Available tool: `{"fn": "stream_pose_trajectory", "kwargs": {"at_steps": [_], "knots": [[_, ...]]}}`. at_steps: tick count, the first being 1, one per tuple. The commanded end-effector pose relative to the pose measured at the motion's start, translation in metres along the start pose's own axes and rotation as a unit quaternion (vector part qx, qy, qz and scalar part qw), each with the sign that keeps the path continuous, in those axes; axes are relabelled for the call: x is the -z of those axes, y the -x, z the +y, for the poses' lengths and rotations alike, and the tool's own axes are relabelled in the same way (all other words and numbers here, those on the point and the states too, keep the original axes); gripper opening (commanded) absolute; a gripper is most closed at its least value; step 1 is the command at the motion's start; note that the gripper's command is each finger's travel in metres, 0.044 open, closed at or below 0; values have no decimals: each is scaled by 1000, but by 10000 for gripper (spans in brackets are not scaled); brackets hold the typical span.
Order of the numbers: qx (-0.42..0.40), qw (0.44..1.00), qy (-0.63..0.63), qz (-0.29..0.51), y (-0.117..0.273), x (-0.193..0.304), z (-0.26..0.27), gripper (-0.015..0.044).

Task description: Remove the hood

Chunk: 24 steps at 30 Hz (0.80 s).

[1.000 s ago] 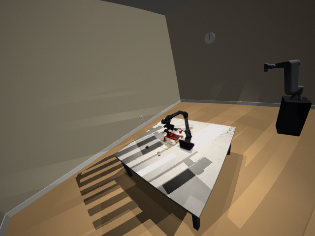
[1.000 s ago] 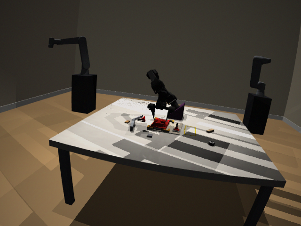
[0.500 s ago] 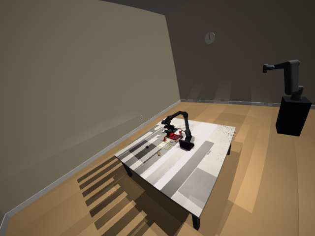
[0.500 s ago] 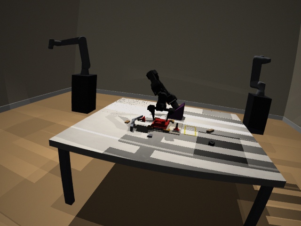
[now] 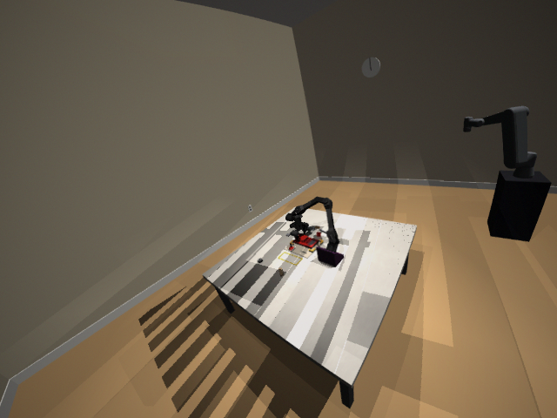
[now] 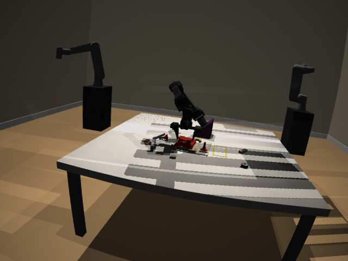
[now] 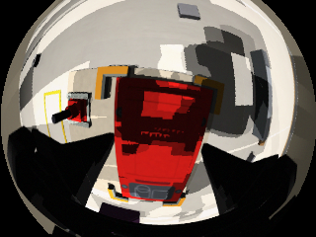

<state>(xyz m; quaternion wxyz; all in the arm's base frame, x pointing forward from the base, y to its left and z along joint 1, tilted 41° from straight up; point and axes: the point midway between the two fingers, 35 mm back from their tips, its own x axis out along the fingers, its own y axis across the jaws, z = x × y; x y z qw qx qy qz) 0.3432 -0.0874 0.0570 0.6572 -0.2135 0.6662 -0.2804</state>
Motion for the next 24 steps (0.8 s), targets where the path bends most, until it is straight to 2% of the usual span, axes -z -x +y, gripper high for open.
{"fn": "stream_pose_trajectory", "kwargs": {"at_steps": [1, 22, 24], "knots": [[2, 1000, 5, 1, -3, 1, 0, 440], [2, 1000, 5, 1, -13, 1, 0, 440], [0, 1000, 0, 0, -11, 0, 0, 387]]}}
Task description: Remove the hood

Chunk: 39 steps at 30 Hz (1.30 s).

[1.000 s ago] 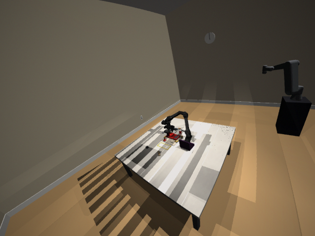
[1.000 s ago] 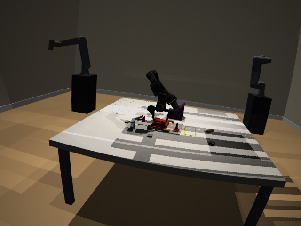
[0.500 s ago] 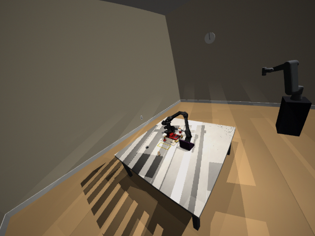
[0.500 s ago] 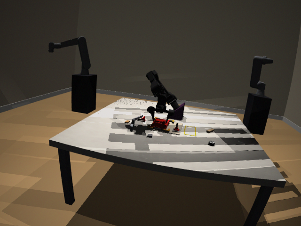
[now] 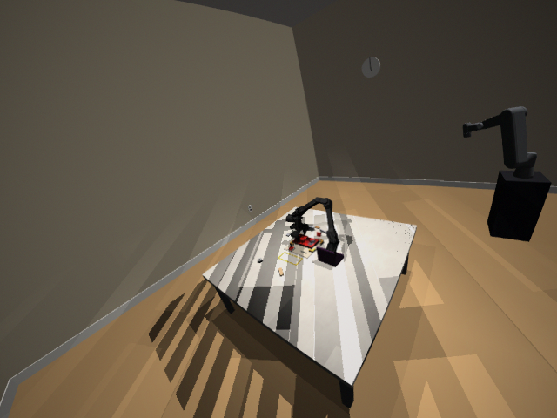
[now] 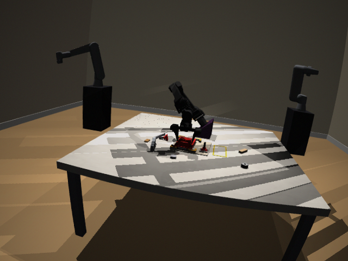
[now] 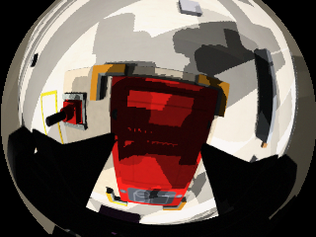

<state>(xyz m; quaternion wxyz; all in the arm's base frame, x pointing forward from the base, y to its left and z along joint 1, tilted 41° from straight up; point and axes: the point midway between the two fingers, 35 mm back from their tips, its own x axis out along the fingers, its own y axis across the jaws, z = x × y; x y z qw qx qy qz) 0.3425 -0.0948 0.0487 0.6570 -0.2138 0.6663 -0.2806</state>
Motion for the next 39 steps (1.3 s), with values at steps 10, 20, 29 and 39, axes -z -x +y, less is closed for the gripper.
{"fn": "stream_pose_trajectory", "kwargs": {"at_steps": [10, 20, 29, 39], "knots": [[0, 1000, 0, 0, 0, 0, 0, 282], [0, 1000, 0, 0, 5, 0, 0, 39], [-1, 1000, 0, 0, 10, 0, 0, 0], [-1, 1000, 0, 0, 17, -1, 0, 0]]}}
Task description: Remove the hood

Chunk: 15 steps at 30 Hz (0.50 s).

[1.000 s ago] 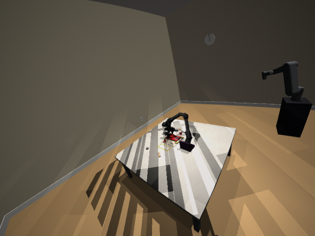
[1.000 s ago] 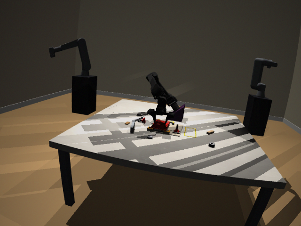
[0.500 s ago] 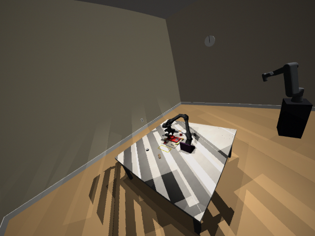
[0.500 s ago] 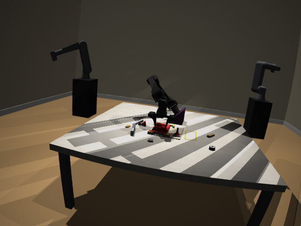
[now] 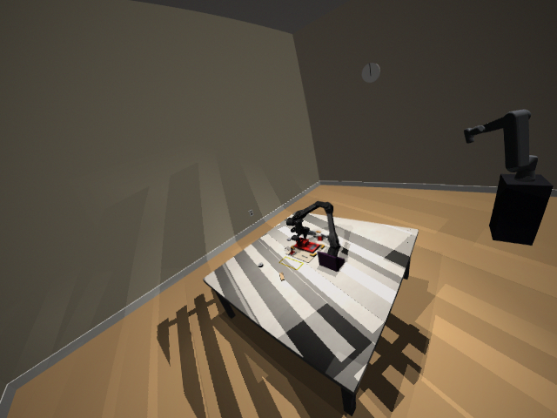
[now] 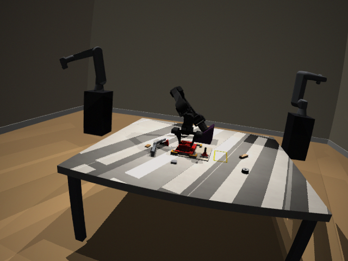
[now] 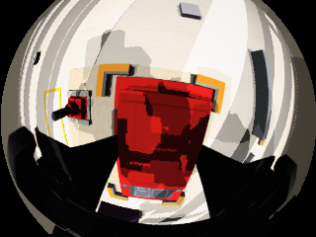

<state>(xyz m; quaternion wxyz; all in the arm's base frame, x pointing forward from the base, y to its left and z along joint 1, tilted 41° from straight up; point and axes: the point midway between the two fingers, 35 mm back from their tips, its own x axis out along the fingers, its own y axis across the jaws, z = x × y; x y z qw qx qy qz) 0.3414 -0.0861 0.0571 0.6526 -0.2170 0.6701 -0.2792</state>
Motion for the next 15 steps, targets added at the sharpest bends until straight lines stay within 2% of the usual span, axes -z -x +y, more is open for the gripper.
{"fn": "stream_pose_trajectory", "kwargs": {"at_steps": [1, 15], "knots": [[-2, 1000, -5, -4, 6, -2, -1, 0], [-3, 1000, -5, -4, 15, -2, -1, 0]]}}
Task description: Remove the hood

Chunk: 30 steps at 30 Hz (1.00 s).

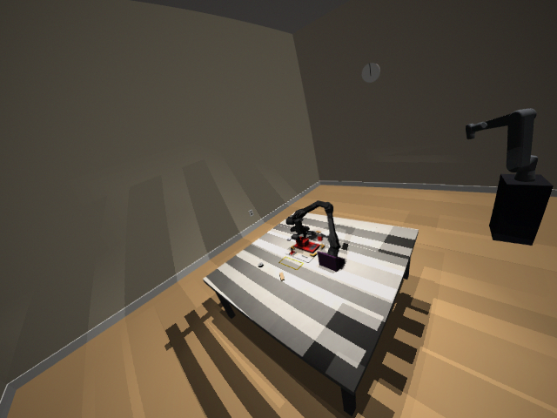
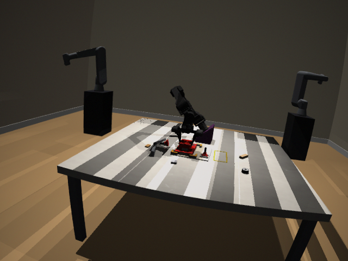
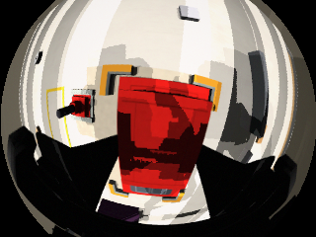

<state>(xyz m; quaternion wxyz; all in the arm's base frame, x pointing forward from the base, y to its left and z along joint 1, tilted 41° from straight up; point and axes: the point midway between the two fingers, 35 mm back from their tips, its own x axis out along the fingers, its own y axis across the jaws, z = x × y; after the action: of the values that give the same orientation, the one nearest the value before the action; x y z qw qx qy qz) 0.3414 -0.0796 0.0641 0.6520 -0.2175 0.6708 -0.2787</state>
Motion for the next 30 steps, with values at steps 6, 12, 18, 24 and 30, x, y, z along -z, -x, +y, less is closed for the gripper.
{"fn": "stream_pose_trajectory", "kwargs": {"at_steps": [6, 12, 18, 24, 30], "knots": [[-3, 1000, -6, -5, 12, -3, -1, 0], [-4, 1000, -6, -5, 39, -3, 0, 0], [-1, 1000, 1, -3, 43, -1, 2, 0], [-9, 1000, 21, -17, 47, -2, 42, 0], [-16, 1000, 19, -17, 51, 1, 84, 0]]}}
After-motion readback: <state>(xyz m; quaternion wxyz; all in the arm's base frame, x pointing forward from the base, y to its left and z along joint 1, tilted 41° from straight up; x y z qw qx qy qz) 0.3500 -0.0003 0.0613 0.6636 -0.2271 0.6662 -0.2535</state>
